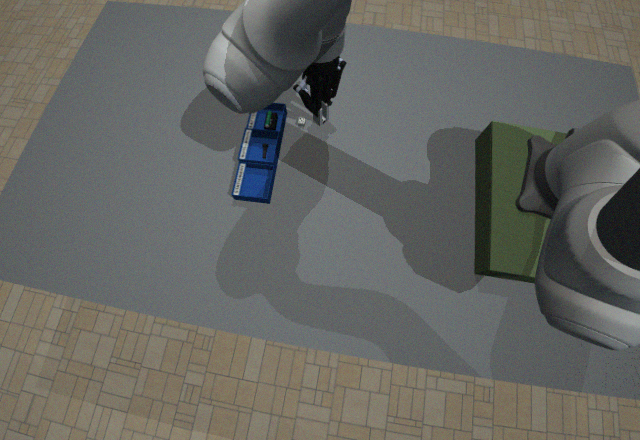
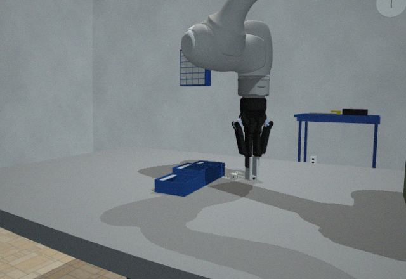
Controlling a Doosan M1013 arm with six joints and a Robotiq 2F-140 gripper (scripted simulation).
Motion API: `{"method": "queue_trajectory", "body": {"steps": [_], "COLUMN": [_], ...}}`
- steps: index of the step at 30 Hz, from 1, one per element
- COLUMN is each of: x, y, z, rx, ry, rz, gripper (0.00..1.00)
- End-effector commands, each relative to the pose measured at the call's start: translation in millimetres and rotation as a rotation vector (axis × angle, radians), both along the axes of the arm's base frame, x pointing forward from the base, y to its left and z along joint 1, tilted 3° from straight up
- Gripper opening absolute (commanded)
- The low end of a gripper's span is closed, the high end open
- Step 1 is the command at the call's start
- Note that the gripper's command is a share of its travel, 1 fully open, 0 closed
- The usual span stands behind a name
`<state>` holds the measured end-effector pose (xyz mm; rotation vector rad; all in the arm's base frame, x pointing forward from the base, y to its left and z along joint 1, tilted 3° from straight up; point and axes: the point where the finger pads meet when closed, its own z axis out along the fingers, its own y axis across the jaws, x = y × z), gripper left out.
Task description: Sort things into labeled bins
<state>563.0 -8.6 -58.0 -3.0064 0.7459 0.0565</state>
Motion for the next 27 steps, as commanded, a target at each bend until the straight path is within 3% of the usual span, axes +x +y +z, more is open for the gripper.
{"method": "queue_trajectory", "body": {"steps": [1, 17, 27], "x": [0.0, 0.0, 0.8], "y": [0.0, 0.0, -1.7], "z": [0.0, 0.0, 33.3], "rx": [0.0, 0.0, 0.0], "ry": [0.0, 0.0, 0.0], "rz": [0.0, 0.0, 0.0], "gripper": [0.06, 0.06, 0.06]}}
